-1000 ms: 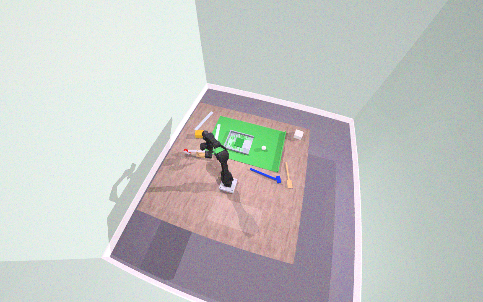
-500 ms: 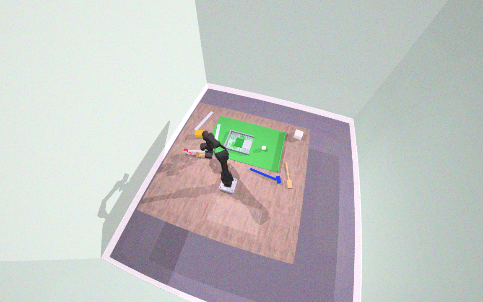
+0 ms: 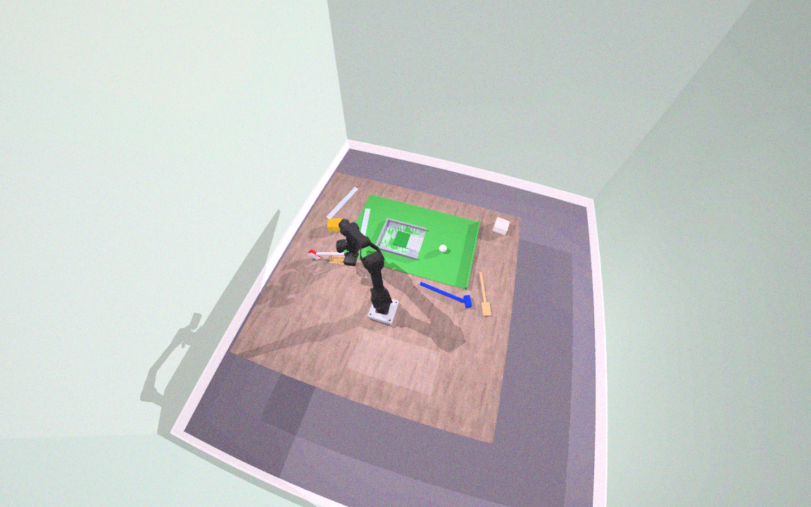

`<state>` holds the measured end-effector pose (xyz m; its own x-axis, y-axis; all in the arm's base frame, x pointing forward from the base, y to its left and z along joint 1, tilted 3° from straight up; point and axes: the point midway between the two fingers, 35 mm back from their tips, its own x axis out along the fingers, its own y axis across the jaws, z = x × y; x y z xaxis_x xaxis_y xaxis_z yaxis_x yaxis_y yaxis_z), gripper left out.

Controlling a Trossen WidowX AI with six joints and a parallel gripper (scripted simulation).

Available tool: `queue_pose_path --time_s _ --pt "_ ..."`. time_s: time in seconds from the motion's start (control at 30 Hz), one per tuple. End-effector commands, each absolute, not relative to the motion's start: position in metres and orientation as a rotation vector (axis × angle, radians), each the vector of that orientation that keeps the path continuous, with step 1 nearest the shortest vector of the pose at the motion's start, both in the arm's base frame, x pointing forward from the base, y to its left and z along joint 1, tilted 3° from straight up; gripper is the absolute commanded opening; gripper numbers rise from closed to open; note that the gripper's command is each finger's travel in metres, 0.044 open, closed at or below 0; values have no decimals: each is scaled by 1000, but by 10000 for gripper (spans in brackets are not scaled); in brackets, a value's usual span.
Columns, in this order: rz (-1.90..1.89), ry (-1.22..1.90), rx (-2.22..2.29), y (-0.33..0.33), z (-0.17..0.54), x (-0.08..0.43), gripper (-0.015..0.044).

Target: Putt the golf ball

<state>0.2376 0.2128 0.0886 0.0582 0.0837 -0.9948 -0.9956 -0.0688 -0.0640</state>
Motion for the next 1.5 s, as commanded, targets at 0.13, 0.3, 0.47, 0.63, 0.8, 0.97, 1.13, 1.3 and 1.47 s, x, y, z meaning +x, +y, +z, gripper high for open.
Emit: queue_pose_path --time_s 0.13,0.3,0.47,0.63,0.8,0.97,1.13,1.3,1.47 --pt "1253 1057 -1227 216 125 239 0" --pt "1253 1057 -1227 215 151 237 0" --pt "1253 1057 -1227 213 176 233 0" --pt "1251 1061 -1230 211 176 234 0" --pt "1194 1100 -1177 194 176 250 0" --pt "1127 1143 -1116 172 176 267 0" --pt "1061 1183 -1054 148 176 282 0" --pt "994 1220 -992 124 176 294 0" --pt "929 1253 -931 98 175 305 0"
